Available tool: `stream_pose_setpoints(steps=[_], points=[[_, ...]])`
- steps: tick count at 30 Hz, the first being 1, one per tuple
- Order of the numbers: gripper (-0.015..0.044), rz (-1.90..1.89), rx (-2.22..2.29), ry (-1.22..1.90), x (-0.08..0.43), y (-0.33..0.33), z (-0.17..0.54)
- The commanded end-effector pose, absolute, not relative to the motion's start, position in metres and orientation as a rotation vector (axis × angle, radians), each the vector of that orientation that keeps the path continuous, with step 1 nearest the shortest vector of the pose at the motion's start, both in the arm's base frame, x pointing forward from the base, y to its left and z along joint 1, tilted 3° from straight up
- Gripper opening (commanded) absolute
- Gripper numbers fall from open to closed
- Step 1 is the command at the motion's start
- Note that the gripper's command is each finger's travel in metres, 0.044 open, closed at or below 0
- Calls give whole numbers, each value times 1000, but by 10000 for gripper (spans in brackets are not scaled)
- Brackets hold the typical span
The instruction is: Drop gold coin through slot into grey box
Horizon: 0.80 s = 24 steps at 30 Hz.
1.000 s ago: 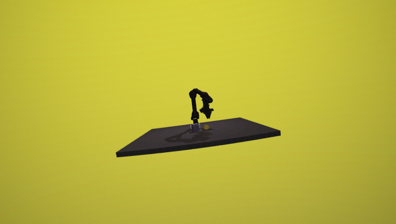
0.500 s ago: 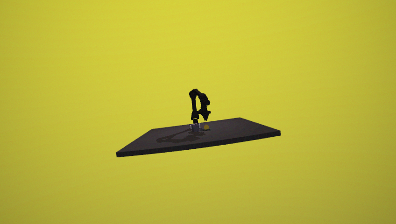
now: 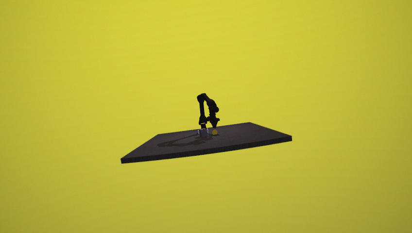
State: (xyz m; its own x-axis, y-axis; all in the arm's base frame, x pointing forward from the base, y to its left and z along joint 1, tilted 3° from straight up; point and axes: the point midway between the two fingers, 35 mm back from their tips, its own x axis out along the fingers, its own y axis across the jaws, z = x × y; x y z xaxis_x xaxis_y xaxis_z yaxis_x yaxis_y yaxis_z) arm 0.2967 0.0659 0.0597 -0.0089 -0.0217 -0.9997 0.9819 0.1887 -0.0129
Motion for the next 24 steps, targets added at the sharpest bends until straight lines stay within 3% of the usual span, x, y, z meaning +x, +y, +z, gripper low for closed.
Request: stream_pose_setpoints(steps=[1, 24], points=[[161, -1091, 1037, 1286, 295, 64, 51], [161, -1092, 1037, 1286, 295, 64, 14]])
